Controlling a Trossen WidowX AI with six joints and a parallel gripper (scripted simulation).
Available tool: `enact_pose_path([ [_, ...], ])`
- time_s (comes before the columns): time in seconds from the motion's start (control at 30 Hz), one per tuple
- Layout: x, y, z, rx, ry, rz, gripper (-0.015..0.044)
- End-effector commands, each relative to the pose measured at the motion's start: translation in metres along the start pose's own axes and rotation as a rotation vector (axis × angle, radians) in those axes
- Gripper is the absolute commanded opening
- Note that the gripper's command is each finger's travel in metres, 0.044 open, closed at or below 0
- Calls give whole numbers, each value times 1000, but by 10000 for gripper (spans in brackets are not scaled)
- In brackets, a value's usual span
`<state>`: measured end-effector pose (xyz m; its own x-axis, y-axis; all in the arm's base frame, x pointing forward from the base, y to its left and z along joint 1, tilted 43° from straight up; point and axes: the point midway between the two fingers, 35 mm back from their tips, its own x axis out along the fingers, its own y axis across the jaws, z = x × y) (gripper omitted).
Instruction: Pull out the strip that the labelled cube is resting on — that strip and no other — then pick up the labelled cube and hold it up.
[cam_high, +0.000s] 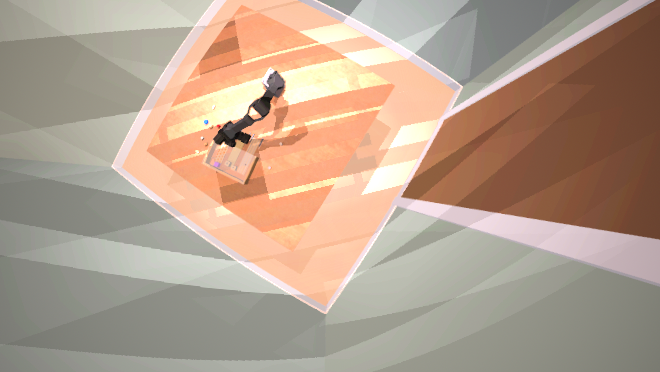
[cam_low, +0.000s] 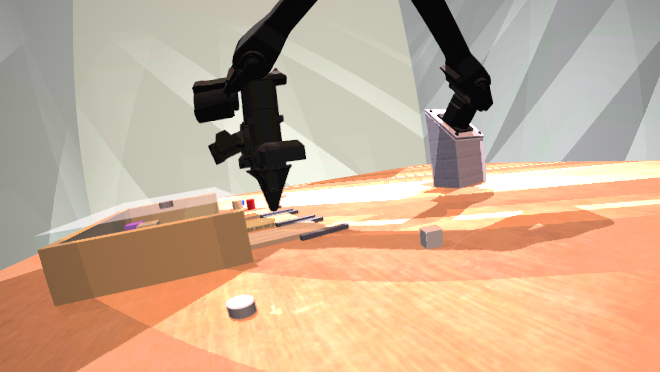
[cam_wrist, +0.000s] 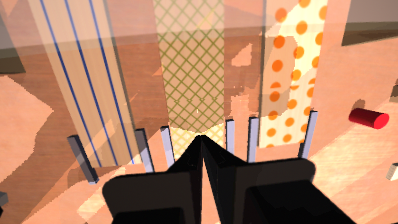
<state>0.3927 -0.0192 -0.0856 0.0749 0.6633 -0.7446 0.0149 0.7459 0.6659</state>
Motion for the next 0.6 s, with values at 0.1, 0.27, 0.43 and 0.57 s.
enact_pose_path([
  [0.1, 11, 2, -1, 6, 1, 7, 0],
  [0.27, 12, 2, -1, 6, 1, 7, 0],
  [0.43, 12, 2, -1, 6, 1, 7, 0],
  [0.57, 13, 2, -1, 6, 1, 7, 0],
])
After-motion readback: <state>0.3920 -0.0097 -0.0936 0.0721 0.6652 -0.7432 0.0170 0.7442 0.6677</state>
